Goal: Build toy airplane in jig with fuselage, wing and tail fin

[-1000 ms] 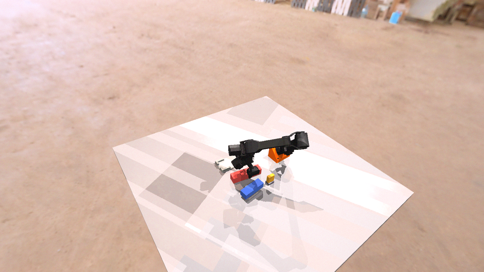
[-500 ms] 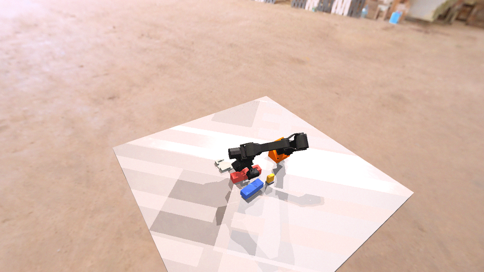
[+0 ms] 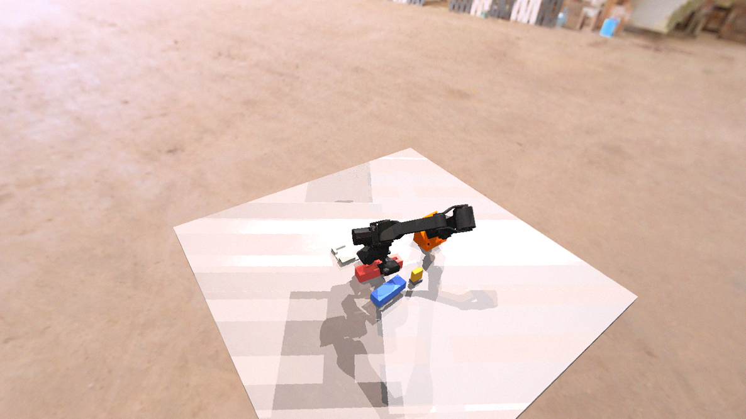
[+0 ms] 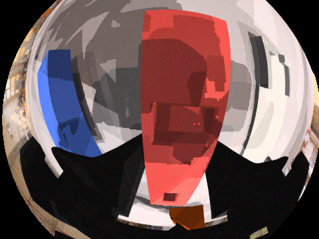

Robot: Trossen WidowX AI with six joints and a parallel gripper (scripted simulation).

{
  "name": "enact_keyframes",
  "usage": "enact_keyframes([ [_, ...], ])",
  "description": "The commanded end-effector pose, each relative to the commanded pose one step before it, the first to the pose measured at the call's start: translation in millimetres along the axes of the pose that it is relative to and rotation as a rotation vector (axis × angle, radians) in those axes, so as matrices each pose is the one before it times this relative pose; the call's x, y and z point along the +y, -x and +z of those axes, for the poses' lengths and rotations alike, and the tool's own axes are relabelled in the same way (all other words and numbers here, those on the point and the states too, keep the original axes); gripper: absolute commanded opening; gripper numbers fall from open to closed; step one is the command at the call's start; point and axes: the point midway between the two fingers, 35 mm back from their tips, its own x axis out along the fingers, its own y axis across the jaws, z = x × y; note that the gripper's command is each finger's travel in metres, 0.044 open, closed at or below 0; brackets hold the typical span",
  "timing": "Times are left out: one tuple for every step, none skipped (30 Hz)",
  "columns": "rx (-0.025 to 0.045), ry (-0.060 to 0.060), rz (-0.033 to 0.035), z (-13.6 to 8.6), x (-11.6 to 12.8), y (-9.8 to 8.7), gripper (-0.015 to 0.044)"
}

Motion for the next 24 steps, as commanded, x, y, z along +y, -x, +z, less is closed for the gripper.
enact_keyframes([
  [-0.00062,-0.0038,0.00093,1.16,-0.27,3.76,0.0052],
  [-0.00036,-0.0001,-0.00086,0.73,-0.22,2.90,0.0026],
  [-0.00034,-0.0001,-0.00083,0.70,-0.21,2.92,0.0000],
  [-0.00031,-0.0001,-0.00079,0.66,-0.21,2.93,0.0000],
  [-0.00028,-0.0001,-0.00076,0.62,-0.20,2.95,0.0000],
  [-0.00026,-0.0001,-0.00072,0.58,-0.20,2.97,0.0000],
  [-0.00023,-0.0001,-0.00069,0.55,-0.19,2.98,0.0000],
  [-0.00021,-0.0001,-0.00065,0.51,-0.19,2.99,0.0000],
  [-0.00032,-0.0001,-0.00068,0.49,-0.19,3.03,0.0000],
  [-0.00029,-0.0001,-0.00064,0.45,-0.19,3.05,0.0000],
  [-0.00027,0.0000,-0.00061,0.42,-0.18,3.06,0.0000],
  [-0.00024,0.0000,-0.00057,0.38,-0.18,3.07,0.0000],
  [-0.00015,-0.0001,-0.00050,0.33,-0.16,3.07,0.0000],
  [-0.00006,-0.0001,-0.00043,0.28,-0.14,3.07,0.0000],
  [-0.00004,-0.0001,-0.00039,0.24,-0.13,3.08,0.0000],
  [-0.00002,-0.0001,-0.00035,0.20,-0.13,3.09,0.0000],
  [0.00000,-0.0001,-0.00032,0.17,-0.12,3.10,0.0000],
  [0.00002,-0.0001,-0.00028,0.13,-0.11,3.11,0.0000],
  [0.00005,-0.0001,-0.00023,0.09,-0.09,3.12,0.0000],
  [0.00007,-0.0001,-0.00019,0.05,-0.08,3.12,0.0000],
  [0.00008,-0.0001,-0.00015,0.01,-0.07,3.13,0.0000],
  [0.00010,-0.0001,-0.00011,-0.03,-0.06,3.14,0.0000],
  [0.00012,-0.0001,-0.00007,-0.07,-0.05,3.15,0.0000],
  [0.00013,-0.0001,-0.00003,-0.10,-0.04,3.15,0.0000],
])
